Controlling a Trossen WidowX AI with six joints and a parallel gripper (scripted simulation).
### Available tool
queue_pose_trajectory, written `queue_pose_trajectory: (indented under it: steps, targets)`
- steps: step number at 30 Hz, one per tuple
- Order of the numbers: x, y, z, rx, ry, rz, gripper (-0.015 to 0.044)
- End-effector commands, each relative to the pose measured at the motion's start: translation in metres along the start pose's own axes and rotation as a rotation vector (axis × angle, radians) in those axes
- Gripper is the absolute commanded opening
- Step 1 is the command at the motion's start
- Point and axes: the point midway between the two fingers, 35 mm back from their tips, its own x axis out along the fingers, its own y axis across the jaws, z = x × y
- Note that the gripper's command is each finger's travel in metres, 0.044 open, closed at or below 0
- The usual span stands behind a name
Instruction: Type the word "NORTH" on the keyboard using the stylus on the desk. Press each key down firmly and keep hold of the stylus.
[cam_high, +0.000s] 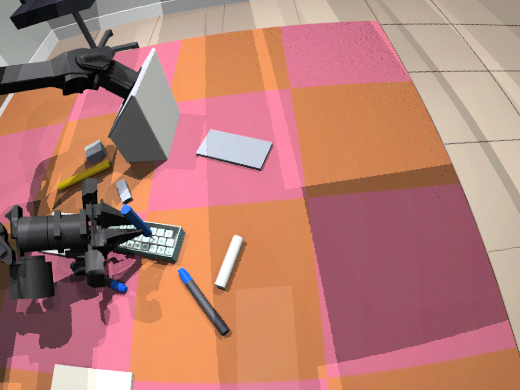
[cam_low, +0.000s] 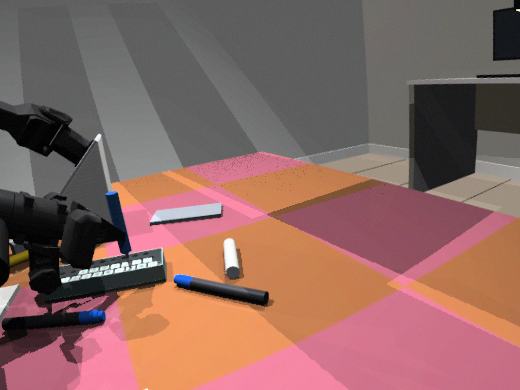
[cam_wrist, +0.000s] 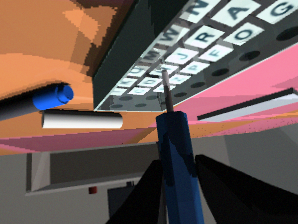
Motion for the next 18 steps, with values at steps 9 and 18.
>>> queue_pose_trajectory:
  steps: [9,18]
  targets:
    - [0.0021,-0.0002,0.0047,-0.005,-0.006,-0.002,0.0081]
    - [-0.0006,0.0,0.0001,-0.005,-0.006,-0.002,0.0081]
